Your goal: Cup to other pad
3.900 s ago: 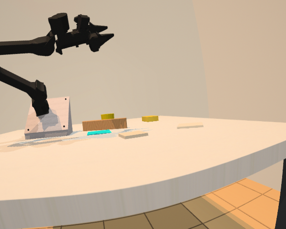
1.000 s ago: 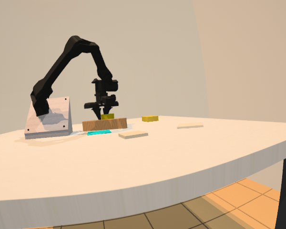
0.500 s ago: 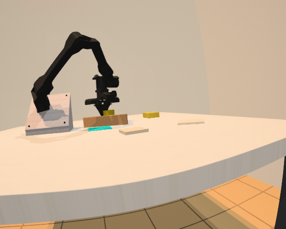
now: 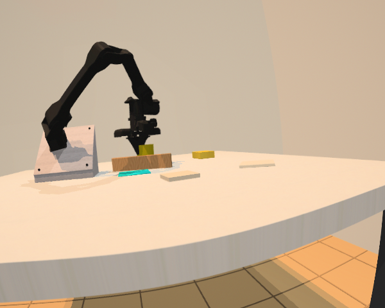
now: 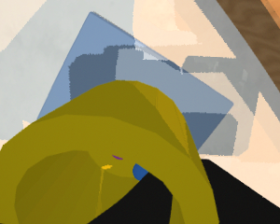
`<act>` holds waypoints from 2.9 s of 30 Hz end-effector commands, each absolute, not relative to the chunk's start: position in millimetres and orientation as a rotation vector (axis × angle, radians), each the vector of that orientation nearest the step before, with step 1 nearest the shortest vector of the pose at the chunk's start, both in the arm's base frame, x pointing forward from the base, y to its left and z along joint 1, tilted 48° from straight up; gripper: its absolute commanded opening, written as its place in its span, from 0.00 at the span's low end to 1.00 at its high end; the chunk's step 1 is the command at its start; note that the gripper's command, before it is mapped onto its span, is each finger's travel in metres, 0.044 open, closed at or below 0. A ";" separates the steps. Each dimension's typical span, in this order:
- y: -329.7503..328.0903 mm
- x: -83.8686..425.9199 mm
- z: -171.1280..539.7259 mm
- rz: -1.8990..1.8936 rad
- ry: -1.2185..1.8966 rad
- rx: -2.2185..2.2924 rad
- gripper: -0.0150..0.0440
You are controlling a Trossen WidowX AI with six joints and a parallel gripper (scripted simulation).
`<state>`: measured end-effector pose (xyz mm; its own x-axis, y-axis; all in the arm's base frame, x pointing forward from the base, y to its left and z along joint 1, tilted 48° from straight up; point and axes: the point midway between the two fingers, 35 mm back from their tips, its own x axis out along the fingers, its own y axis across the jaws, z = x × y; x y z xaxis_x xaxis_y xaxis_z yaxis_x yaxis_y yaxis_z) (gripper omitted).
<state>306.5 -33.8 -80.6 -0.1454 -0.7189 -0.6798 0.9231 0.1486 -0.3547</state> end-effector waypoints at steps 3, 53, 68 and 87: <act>-13.6 312.4 -64.0 -1.449 0.918 0.298 0.25; -16.4 298.8 -13.5 -1.450 0.917 0.290 0.25; -32.2 285.8 7.3 -1.451 0.917 0.289 0.25; -52.2 270.0 33.3 -1.452 0.917 0.287 0.25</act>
